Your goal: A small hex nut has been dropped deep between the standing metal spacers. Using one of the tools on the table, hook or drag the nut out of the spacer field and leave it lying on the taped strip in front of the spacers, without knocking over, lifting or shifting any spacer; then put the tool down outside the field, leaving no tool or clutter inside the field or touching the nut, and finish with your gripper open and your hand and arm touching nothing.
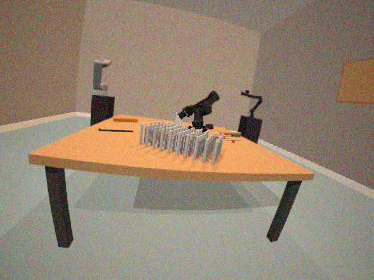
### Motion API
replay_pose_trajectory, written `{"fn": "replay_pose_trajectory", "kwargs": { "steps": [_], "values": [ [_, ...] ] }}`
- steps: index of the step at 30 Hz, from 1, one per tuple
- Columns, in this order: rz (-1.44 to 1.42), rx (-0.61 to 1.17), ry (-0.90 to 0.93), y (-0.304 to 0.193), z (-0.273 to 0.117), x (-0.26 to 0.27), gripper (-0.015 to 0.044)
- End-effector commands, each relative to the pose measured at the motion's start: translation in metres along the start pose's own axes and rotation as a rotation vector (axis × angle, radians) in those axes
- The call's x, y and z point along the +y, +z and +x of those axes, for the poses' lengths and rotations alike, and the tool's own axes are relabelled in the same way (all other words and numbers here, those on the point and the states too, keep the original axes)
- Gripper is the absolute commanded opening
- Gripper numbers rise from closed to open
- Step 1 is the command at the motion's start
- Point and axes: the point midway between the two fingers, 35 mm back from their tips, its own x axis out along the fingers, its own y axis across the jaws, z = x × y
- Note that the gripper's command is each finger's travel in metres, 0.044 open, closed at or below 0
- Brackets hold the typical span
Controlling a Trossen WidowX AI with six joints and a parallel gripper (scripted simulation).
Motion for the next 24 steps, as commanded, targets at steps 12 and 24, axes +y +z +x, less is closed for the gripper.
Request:
{"fn": "replay_pose_trajectory", "kwargs": {
  "steps": [12, 24],
  "values": [
    [0.006, -0.006, -0.003, -0.007, -0.002, 0.000, 0.0000],
    [0.006, -0.006, -0.003, -0.014, -0.004, 0.000, 0.0000]
  ]
}}
